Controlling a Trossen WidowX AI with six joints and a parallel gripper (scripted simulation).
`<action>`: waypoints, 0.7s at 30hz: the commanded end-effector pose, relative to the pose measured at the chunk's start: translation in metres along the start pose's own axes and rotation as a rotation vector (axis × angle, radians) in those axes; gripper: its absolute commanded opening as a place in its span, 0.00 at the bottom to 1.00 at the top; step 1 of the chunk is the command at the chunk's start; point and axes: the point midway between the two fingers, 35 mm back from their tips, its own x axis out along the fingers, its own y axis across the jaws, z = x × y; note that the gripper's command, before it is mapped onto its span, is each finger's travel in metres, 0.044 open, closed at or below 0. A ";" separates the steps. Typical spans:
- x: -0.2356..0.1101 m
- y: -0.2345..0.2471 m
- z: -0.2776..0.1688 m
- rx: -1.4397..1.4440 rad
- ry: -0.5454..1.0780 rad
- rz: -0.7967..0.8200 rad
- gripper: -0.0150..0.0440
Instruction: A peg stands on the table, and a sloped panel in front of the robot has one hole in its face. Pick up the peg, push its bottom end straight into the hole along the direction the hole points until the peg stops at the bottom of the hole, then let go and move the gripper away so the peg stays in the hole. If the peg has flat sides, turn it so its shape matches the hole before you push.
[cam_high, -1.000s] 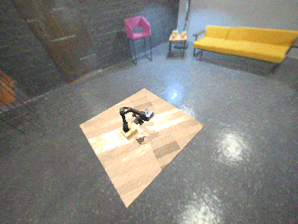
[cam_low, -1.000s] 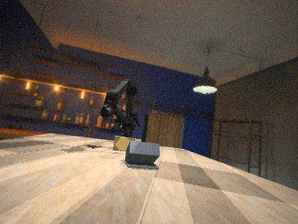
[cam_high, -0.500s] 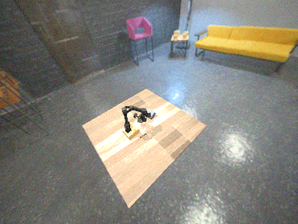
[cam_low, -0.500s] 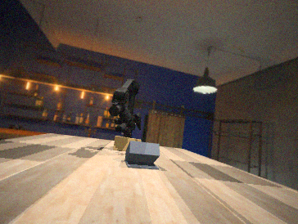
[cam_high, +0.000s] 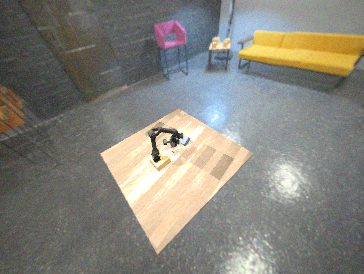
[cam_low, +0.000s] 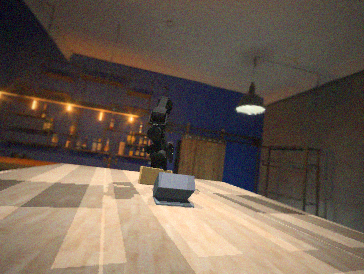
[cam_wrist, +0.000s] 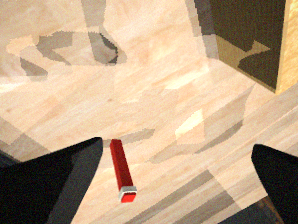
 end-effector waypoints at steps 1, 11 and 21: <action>0.003 0.004 -0.005 -0.108 -0.048 0.017 1.00; 0.010 0.011 -0.025 -0.403 -0.171 0.059 1.00; 0.018 0.015 -0.046 -0.680 -0.287 0.084 1.00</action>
